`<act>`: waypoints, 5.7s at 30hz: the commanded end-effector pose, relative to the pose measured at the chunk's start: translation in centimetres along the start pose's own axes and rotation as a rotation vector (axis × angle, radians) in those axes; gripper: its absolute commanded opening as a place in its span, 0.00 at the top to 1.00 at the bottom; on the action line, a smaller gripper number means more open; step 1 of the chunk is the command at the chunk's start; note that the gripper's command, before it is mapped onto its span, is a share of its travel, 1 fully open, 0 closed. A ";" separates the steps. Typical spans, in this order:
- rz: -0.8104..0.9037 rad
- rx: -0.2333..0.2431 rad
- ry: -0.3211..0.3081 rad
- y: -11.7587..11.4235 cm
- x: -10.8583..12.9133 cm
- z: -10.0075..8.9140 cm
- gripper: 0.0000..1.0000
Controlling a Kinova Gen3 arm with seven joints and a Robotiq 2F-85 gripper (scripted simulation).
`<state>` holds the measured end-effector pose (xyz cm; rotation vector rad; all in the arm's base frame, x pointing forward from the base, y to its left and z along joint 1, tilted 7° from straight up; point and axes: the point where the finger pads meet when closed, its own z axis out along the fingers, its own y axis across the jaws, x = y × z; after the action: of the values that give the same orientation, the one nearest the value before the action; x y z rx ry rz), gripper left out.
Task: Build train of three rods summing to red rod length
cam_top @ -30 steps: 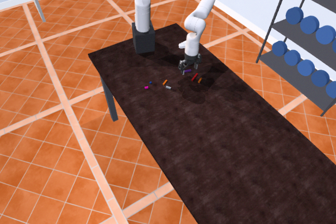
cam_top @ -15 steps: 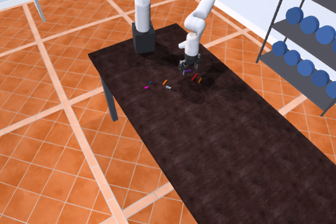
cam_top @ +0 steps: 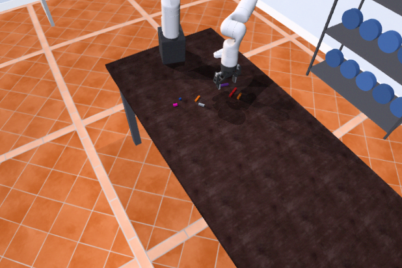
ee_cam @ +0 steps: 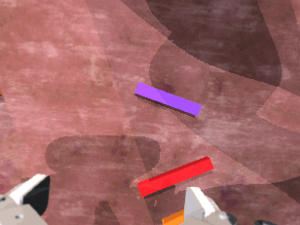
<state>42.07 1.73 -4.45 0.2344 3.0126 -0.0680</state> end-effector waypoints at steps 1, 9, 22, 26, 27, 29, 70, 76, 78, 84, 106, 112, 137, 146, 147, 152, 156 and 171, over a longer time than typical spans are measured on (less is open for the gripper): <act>-0.008 -0.004 -0.002 0.1 -0.2 0.1 0.00; -0.008 -0.004 -0.002 0.1 -0.2 0.1 0.00; -0.008 -0.004 -0.002 0.1 -0.2 0.1 0.00; -0.008 -0.004 -0.002 0.1 -0.2 0.1 0.00; -0.008 -0.004 -0.002 0.1 -0.2 0.1 0.00; -0.008 -0.004 -0.002 0.1 -0.2 0.1 0.00; 0.026 -0.004 -0.003 0.0 -0.1 0.0 0.00; 0.079 -0.004 -0.005 -0.2 -0.1 0.0 0.00; 0.103 -0.005 -0.005 -0.3 0.0 0.0 0.00; 0.194 -0.005 -0.007 -0.6 0.0 0.0 0.00; 0.660 -0.010 -0.011 -2.0 0.2 -0.1 0.00; 0.871 -0.012 -0.012 -2.6 0.4 -0.1 0.00; 1.716 -0.021 -0.009 -4.8 1.4 -0.1 0.00; 2.081 -0.022 -0.006 -5.7 1.9 -0.1 0.00; 2.119 -0.022 -0.005 -5.8 2.0 -0.1 0.00; 2.307 -0.021 -0.003 -6.3 2.3 -0.1 0.00; 2.377 -0.021 -0.002 -6.4 2.4 -0.1 0.00; 2.770 -0.017 0.002 -7.3 3.2 -0.1 0.00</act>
<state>37.79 -4.84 -4.59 3.0474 0.3895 0.1789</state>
